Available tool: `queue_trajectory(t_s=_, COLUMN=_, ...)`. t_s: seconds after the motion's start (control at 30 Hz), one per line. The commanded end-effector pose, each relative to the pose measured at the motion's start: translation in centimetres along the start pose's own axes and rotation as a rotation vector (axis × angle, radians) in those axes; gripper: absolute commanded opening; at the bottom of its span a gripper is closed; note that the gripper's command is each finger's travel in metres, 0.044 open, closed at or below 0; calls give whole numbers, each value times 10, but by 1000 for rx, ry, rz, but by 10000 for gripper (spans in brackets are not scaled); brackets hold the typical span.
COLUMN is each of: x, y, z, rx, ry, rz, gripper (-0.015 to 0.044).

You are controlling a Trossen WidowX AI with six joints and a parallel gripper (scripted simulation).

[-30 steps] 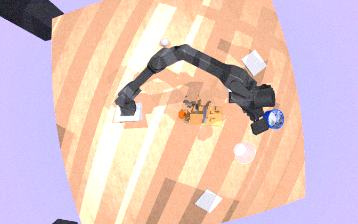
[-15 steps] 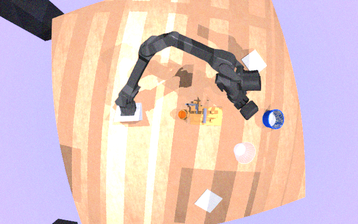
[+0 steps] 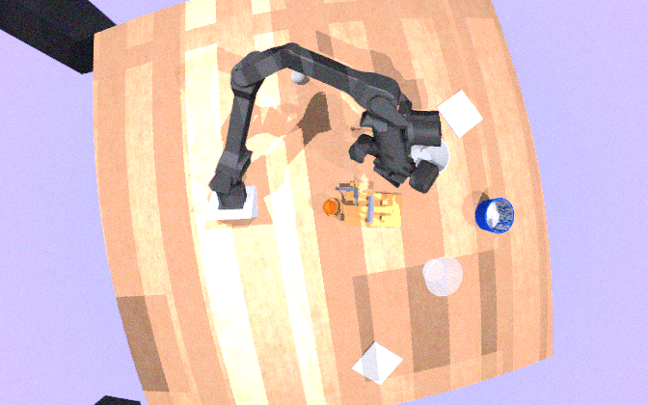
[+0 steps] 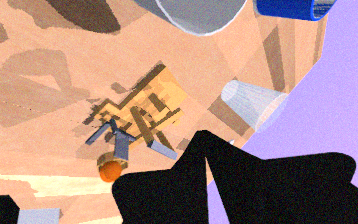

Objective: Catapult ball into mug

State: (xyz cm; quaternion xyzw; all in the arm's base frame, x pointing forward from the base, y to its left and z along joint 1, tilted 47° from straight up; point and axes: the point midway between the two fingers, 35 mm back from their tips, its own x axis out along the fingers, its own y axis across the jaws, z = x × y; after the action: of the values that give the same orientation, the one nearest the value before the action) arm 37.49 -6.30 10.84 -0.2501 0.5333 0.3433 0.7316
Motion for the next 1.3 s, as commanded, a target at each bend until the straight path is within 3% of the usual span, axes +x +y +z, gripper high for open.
queue_trajectory(t_s=0.0, x=0, y=21, z=-9, rx=-108, ry=58, rz=22, gripper=0)
queue_trajectory(t_s=0.6, x=-4, y=111, z=-61, rx=-619, ry=293, rz=177, gripper=0)
queue_trajectory(t_s=1.27, x=14, y=119, z=-53, rx=-624, ry=294, rz=178, gripper=0)
